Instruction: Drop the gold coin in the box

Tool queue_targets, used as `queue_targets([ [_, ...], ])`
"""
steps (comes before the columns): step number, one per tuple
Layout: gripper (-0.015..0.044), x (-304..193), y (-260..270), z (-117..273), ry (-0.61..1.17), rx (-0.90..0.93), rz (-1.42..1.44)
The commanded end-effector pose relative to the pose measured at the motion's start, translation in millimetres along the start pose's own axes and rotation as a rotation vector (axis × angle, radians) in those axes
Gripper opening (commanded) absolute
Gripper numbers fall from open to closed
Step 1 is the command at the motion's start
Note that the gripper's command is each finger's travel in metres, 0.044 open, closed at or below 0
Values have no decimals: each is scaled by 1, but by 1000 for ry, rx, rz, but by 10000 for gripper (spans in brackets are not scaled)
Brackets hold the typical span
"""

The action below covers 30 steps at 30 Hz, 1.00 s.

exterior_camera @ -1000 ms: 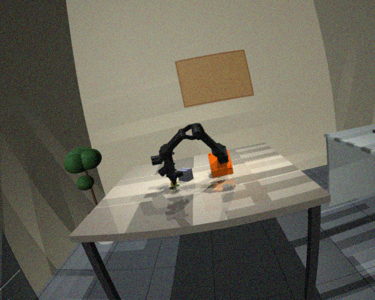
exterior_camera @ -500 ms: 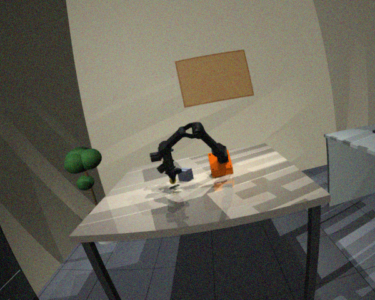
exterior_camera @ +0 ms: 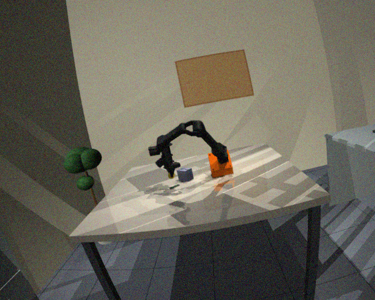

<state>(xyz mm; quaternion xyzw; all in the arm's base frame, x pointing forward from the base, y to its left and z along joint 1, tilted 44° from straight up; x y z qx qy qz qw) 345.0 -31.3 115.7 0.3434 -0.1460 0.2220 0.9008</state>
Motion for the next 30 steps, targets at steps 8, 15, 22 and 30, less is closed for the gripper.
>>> queue_targets([
  [8, 0, -1, 2, 30, -1, -4, 7],
  [15, 0, -1, 2, 37, -2, -3, -42],
  [22, 0, 1, 1, 37, -2, -3, -279],
  [30, 0, 3, 1, 37, -3, -3, -550],
])
Point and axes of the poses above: the point midway between the two fingers, 35 mm back from their tips, its own z axis back along the fingers, its own y axis across the jaws, x = y × z, the point moved 6 cm from there along z, back along the fingers, and after that the axes turned 1 degree about z, right-handed, at the moved point
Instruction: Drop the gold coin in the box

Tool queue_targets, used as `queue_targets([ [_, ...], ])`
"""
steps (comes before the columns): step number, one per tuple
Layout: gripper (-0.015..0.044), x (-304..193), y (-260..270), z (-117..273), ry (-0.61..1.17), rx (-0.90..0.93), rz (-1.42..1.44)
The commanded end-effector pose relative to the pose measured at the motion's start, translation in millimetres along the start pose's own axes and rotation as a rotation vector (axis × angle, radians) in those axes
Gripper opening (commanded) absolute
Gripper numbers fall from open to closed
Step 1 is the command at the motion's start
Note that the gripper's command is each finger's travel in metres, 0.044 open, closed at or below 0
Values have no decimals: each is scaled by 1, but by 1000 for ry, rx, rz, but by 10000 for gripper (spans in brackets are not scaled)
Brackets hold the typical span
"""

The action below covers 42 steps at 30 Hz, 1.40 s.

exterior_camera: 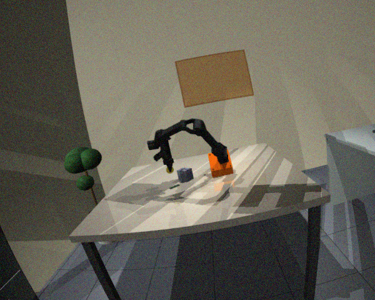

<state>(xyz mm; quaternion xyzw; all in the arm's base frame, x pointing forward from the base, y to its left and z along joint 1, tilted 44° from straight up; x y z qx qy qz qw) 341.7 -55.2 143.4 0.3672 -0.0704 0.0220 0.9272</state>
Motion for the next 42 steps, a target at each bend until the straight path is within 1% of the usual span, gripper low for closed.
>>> queue_targets([
  [1, 0, 2, 0, 0, 1, -3, -149],
  [23, 0, 8, 1, 1, -1, -3, -887],
  [32, 0, 7, -1, 1, -1, -4, -910],
  [42, 0, -9, -21, 3, -4, -11, -912],
])
Point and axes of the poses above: the point midway between the two fingers, 35 mm back from their tips, its own z axis back along the fingers, its own y axis across the jaws, x = y × z, the point moved 6 cm from there along z, back along the fingers, and after that the axes turned 1 degree about z, right-handed, at the moved point
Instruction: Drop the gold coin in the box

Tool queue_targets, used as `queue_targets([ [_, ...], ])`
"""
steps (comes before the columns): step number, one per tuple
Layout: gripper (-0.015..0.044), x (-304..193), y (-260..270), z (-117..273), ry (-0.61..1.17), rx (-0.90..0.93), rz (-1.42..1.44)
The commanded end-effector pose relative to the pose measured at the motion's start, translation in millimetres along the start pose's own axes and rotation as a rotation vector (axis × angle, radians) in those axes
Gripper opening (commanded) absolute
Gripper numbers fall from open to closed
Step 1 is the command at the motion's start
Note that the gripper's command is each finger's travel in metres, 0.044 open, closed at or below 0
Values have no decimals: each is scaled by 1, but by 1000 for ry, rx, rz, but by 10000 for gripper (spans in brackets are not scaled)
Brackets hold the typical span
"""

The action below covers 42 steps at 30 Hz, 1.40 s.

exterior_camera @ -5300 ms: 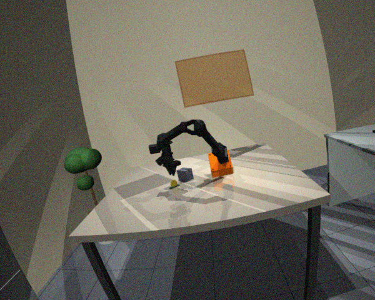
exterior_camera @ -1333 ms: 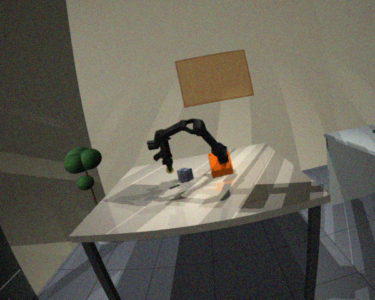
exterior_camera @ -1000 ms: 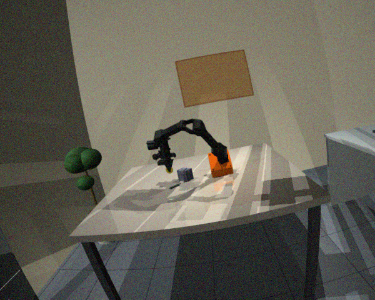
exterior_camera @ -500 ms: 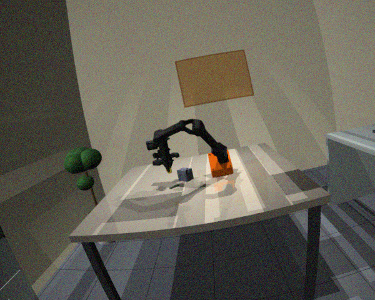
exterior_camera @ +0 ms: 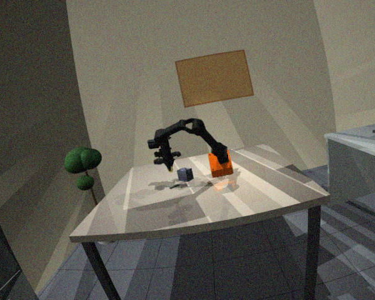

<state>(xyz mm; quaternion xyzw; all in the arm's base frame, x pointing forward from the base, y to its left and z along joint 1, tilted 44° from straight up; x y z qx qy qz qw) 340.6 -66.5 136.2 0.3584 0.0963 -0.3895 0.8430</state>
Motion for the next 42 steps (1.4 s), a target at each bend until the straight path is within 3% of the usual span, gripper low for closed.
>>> queue_targets([
  [1, 0, 3, -13, 0, -2, -6, 0],
  [42, 0, 3, -118, -1, 3, -6, -2],
])
Point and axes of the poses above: the point midway between the two fingers, 35 mm back from their tips, its own z axis back along the fingers, its own y axis across the jaws, x = y × z, the point moved 6 cm from there along z, back along the fingers, and after that the axes turned 1 degree about z, right-handed, at the moved point
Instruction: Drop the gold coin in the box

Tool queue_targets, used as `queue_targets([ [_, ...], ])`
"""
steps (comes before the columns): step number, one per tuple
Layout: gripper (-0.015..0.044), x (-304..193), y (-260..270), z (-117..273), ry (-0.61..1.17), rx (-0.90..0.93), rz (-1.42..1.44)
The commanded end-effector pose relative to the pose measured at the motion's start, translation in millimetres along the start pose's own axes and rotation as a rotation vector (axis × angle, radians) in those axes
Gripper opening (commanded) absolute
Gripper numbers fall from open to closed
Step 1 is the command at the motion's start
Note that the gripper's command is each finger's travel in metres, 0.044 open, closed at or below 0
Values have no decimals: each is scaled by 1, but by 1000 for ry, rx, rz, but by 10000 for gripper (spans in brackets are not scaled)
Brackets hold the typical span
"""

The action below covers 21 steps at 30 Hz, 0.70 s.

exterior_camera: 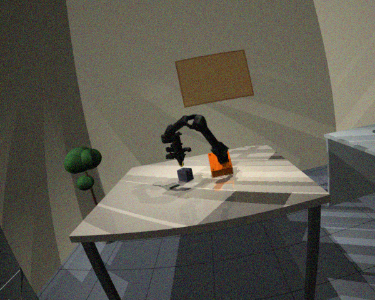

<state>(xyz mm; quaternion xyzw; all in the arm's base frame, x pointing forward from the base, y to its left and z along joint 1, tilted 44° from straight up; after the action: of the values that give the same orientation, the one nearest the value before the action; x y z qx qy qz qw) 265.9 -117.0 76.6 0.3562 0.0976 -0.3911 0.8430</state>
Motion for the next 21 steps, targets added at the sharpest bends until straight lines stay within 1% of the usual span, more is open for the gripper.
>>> queue_targets([
  [1, 0, -2, -12, -2, 4, -2, 2],
  [21, 0, -2, -12, -2, 2, 1, -2],
])
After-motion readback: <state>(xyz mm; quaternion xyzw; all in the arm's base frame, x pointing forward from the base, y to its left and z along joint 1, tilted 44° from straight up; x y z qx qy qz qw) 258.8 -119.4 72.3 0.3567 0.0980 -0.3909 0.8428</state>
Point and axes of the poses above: the point midway between the two fingers, 35 mm back from their tips, its own z axis back along the fingers, its own y axis across the jaws, x = y × z, the point moved 6 cm from there along z, back along the fingers, and after that the axes turned 1 degree about z, right-handed, at the moved point
